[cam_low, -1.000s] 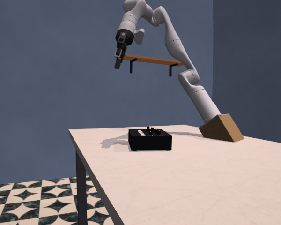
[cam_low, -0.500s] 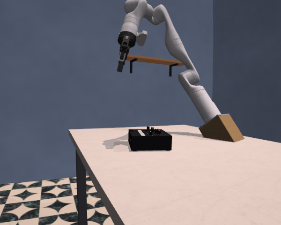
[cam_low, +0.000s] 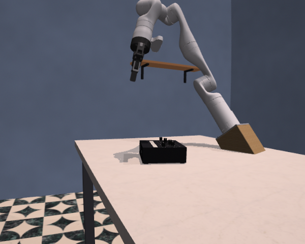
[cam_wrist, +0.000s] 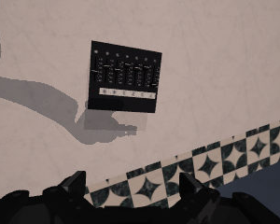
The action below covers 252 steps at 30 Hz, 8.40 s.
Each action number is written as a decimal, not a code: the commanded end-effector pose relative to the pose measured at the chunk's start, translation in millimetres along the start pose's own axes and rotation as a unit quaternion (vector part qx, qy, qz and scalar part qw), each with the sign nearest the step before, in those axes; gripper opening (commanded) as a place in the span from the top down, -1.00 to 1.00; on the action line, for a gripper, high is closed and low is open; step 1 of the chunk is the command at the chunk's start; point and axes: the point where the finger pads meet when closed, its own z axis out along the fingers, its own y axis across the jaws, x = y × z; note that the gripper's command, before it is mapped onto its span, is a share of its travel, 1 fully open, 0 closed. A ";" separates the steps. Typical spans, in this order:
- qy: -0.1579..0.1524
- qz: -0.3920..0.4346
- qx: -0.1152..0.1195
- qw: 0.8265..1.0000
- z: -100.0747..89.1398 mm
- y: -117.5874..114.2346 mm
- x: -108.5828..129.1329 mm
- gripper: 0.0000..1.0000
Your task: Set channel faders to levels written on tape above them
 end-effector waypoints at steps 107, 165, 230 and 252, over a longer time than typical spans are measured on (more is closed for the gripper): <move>0.097 -0.111 0.094 0.985 79.3 14.5 100.0 -1.00; 0.117 -0.144 0.108 0.977 92.1 13.0 118.5 -1.00; 0.196 -0.822 -0.068 0.530 136.5 8.1 167.0 -1.00; 0.151 -0.950 -0.154 0.227 146.3 11.7 180.7 -1.00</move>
